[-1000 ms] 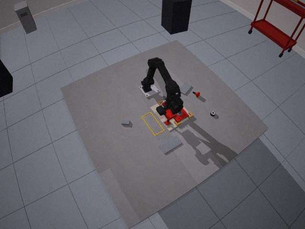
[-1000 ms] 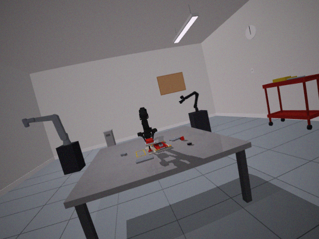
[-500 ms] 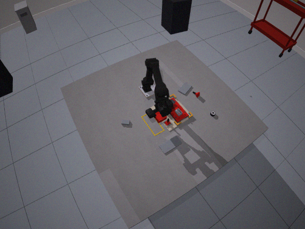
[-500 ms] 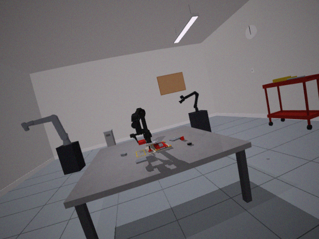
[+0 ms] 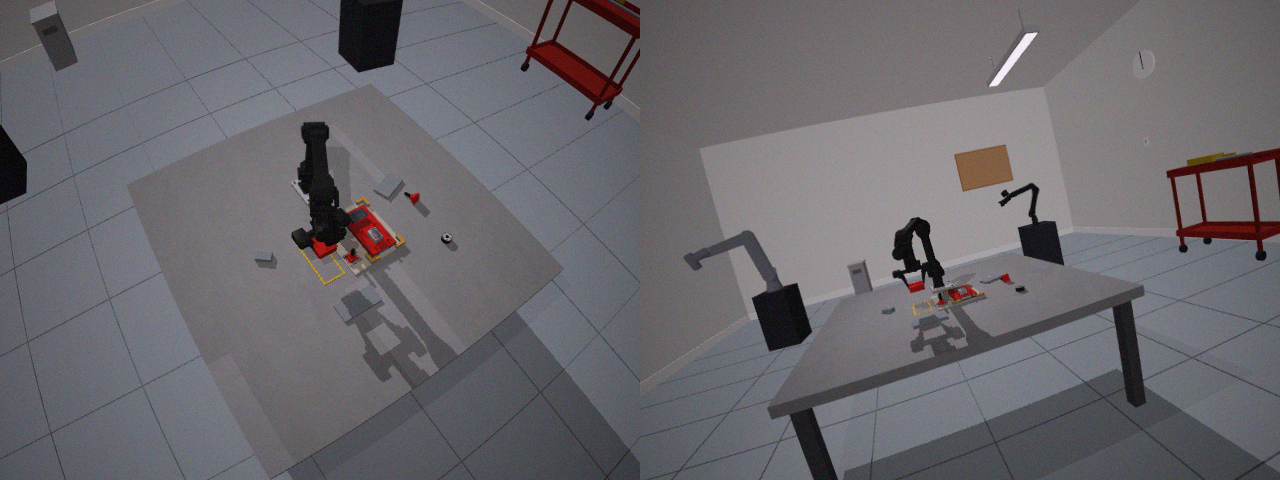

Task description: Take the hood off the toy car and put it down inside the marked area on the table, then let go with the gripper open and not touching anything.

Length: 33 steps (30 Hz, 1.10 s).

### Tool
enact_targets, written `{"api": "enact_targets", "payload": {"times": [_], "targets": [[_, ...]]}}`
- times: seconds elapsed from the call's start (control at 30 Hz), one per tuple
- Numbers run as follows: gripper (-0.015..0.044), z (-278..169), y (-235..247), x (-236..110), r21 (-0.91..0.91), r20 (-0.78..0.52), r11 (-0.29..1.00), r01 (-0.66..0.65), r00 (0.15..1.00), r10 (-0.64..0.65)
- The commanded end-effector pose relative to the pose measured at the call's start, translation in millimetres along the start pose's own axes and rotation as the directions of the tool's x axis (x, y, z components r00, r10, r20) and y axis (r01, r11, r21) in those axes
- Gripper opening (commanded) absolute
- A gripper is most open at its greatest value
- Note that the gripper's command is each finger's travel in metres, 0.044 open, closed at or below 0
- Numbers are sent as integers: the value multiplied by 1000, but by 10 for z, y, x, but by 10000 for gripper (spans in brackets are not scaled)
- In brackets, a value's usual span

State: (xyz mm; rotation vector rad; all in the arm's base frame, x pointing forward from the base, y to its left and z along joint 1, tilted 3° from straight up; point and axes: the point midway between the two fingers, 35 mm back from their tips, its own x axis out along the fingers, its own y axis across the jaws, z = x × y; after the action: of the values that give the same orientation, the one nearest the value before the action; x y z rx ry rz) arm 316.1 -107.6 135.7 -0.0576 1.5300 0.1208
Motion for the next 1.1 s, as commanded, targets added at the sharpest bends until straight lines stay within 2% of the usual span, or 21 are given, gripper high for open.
{"api": "enact_targets", "payload": {"times": [0.0,1.07], "targets": [[0,-7,0,42,-6,-2,1000,-4,1000,4],[0,9,-10,310,-6,-2,1000,-4,1000,4]]}}
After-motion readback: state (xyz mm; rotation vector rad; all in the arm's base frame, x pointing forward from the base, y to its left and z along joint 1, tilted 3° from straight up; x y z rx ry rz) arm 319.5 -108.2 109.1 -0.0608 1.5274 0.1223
